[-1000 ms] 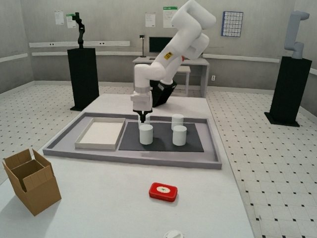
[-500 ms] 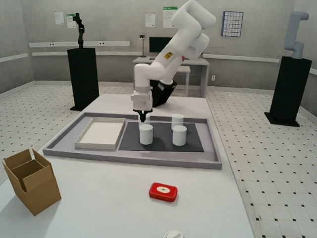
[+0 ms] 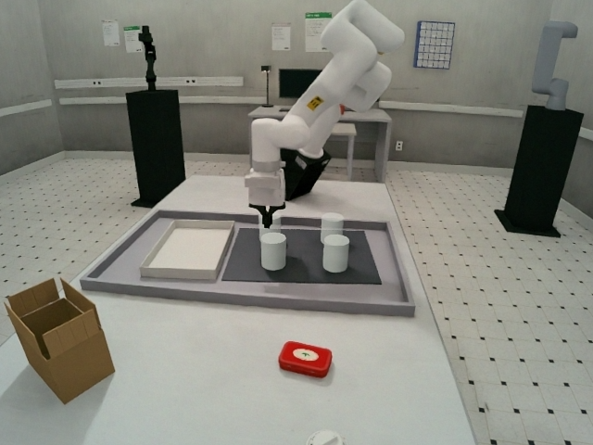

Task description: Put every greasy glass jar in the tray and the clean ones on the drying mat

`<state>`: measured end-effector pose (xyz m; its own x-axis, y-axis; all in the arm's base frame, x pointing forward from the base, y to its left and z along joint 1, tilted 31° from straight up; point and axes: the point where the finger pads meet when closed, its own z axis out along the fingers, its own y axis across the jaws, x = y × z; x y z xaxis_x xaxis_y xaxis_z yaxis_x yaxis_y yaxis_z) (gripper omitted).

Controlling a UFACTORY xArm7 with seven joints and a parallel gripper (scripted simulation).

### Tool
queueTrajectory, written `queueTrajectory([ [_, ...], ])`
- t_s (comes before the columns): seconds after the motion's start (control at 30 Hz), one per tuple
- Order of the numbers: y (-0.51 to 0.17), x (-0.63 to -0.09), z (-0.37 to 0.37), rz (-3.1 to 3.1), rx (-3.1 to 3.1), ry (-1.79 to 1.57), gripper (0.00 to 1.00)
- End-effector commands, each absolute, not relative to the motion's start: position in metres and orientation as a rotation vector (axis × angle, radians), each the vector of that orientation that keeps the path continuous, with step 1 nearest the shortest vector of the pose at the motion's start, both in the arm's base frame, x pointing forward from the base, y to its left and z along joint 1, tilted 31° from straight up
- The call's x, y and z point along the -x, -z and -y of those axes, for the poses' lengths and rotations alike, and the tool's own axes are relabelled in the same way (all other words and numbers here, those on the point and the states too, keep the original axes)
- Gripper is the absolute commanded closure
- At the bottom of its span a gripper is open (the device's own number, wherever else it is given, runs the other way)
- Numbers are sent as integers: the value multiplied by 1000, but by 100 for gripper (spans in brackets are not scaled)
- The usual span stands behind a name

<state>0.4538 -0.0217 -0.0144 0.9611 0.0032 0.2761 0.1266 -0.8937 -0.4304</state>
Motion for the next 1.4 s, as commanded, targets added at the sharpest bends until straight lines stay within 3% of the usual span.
queueTrajectory([
  [0.0, 13, -454, 24, 91, 2655, 377, 100],
  [1.37, 11, -449, 25, 91, 2655, 377, 100],
])
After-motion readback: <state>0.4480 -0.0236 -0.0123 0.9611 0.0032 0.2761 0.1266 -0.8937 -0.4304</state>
